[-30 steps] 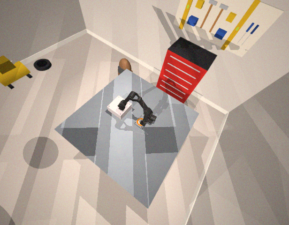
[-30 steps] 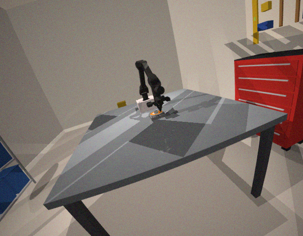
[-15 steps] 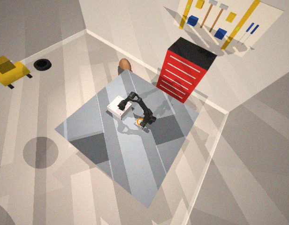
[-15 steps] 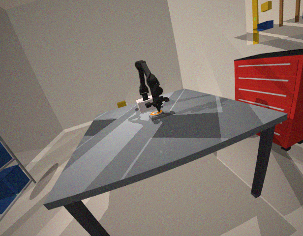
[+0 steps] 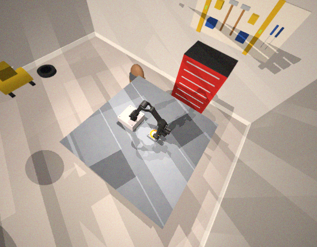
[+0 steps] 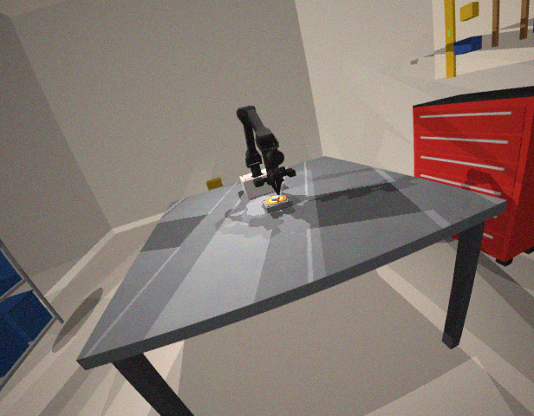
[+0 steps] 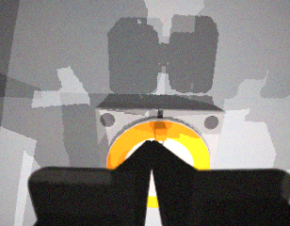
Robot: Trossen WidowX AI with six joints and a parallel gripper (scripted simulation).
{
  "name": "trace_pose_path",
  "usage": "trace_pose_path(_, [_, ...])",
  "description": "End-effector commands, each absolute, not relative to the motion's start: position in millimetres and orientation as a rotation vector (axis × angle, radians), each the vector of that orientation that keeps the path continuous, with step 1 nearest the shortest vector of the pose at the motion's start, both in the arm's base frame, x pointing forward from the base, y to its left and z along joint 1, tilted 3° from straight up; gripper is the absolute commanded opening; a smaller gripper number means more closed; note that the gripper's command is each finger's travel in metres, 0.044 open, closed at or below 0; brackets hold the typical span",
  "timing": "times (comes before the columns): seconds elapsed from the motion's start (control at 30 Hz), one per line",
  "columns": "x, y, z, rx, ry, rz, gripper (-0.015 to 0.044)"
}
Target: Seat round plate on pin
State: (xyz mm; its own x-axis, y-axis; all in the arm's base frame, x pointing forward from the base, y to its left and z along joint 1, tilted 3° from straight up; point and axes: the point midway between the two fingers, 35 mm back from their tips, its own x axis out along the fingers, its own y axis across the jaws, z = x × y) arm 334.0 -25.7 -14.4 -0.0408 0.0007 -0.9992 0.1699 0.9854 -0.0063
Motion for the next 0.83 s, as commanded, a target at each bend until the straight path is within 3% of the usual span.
trace_pose_path(0.0, [335.1, -25.6, 6.5, 0.127, 1.588, -0.137, 0.0])
trace_pose_path(0.8, [334.5, -25.3, 0.5, 0.131, 1.594, -0.136, 0.0])
